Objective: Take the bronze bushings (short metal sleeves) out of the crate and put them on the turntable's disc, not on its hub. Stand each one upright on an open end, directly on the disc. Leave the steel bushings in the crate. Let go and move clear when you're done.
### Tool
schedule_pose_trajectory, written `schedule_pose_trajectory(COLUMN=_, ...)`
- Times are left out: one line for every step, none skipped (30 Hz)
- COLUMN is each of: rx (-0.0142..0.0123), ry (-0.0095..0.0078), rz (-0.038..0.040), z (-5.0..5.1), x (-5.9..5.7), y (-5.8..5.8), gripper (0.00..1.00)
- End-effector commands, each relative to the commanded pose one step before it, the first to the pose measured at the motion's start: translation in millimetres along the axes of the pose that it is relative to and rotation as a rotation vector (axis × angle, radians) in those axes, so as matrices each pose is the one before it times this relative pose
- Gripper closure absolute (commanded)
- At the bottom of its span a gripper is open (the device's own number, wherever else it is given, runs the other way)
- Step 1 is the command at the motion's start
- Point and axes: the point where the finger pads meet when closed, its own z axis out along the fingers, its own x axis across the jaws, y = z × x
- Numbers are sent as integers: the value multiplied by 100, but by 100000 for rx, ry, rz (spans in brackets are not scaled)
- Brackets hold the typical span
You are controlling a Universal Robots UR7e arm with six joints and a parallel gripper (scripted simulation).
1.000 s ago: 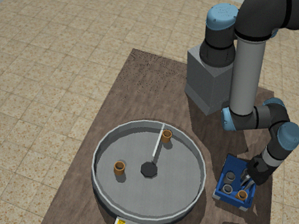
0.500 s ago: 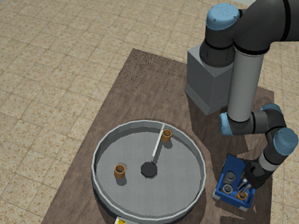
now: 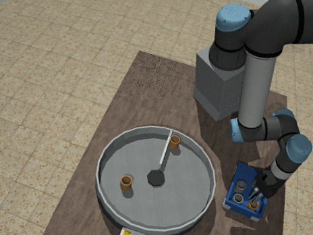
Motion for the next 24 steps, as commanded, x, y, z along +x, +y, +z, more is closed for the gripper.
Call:
schedule_pose_trajectory(rx=63, ry=-139, rz=9, z=-53, x=-50, y=-22, gripper=64)
schedule_pose_trajectory(rx=0, ry=0, rz=0, z=0, x=0, y=0, gripper=64)
schedule_pose_trajectory(rx=0, ry=0, rz=0, z=0, x=0, y=0, gripper=64)
schedule_pose_trajectory(rx=0, ry=0, rz=0, z=0, x=0, y=0, gripper=64)
schedule_pose_trajectory(rx=0, ry=0, rz=0, z=0, x=0, y=0, gripper=64)
schedule_pose_trajectory(rx=0, ry=0, rz=0, z=0, x=0, y=0, gripper=64)
schedule_pose_trajectory(rx=0, ry=0, rz=0, z=0, x=0, y=0, gripper=64)
schedule_pose_trajectory(rx=0, ry=0, rz=0, z=0, x=0, y=0, gripper=64)
schedule_pose_trajectory(rx=0, ry=0, rz=0, z=0, x=0, y=0, gripper=64)
schedule_pose_trajectory(rx=0, ry=0, rz=0, z=0, x=0, y=0, gripper=64)
schedule_pose_trajectory(rx=0, ry=0, rz=0, z=0, x=0, y=0, gripper=64)
schedule_pose_trajectory(rx=0, ry=0, rz=0, z=0, x=0, y=0, gripper=64)
schedule_pose_trajectory(rx=0, ry=0, rz=0, z=0, x=0, y=0, gripper=64)
schedule_pose_trajectory(rx=0, ry=0, rz=0, z=8, x=0, y=0, gripper=64)
schedule_pose_trajectory(rx=0, ry=0, rz=0, z=45, x=0, y=0, gripper=64)
schedule_pose_trajectory(rx=0, ry=0, rz=0, z=92, x=0, y=0, gripper=64)
schedule_pose_trajectory(rx=0, ry=0, rz=0, z=129, x=0, y=0, gripper=64)
schedule_pose_trajectory(rx=0, ry=0, rz=0, z=142, x=0, y=0, gripper=64)
schedule_pose_trajectory(rx=0, ry=0, rz=0, z=129, x=-1, y=0, gripper=64)
schedule_pose_trajectory(rx=0, ry=0, rz=0, z=92, x=0, y=0, gripper=64)
schedule_pose_trajectory(rx=0, ry=0, rz=0, z=45, x=0, y=0, gripper=64)
schedule_pose_trajectory(rx=0, ry=0, rz=0, z=8, x=0, y=0, gripper=64)
schedule_pose_trajectory(rx=0, ry=0, rz=0, z=0, x=0, y=0, gripper=64)
schedule_pose_trajectory(rx=0, ry=0, rz=0, z=0, x=0, y=0, gripper=64)
